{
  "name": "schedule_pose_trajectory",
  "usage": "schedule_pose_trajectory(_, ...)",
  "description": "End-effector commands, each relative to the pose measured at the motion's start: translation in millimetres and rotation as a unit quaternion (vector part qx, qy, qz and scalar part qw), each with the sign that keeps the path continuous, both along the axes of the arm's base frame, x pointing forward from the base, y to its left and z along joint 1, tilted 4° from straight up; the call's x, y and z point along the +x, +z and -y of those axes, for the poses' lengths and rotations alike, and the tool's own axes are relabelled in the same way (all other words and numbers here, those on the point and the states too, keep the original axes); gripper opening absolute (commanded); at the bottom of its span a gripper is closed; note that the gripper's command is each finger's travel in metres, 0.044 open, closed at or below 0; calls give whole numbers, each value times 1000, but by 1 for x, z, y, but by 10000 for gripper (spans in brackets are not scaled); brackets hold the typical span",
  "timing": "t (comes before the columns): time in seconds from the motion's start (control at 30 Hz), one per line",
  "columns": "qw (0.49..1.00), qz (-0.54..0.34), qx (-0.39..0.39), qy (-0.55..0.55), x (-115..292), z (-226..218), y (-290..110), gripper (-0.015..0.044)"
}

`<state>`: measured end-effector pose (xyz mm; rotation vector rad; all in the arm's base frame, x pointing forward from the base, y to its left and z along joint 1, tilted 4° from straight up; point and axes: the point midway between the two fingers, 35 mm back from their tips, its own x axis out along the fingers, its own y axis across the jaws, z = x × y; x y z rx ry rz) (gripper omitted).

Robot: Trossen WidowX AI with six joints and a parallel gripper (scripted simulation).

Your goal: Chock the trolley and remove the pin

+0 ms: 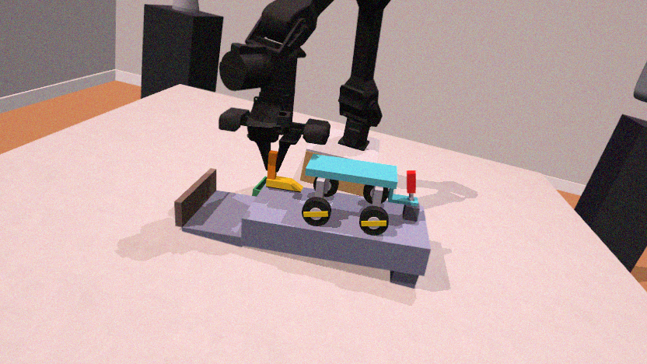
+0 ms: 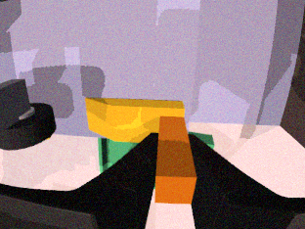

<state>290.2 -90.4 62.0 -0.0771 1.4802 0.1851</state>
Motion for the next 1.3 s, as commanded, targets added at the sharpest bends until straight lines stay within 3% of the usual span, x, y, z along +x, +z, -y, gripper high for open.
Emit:
schedule_pose_trajectory(0.0,1000,-4,3,-2,-1,-4,-1,0)
schedule_pose_trajectory(1.27,1000,-5,3,0,-1,-30,1,0)
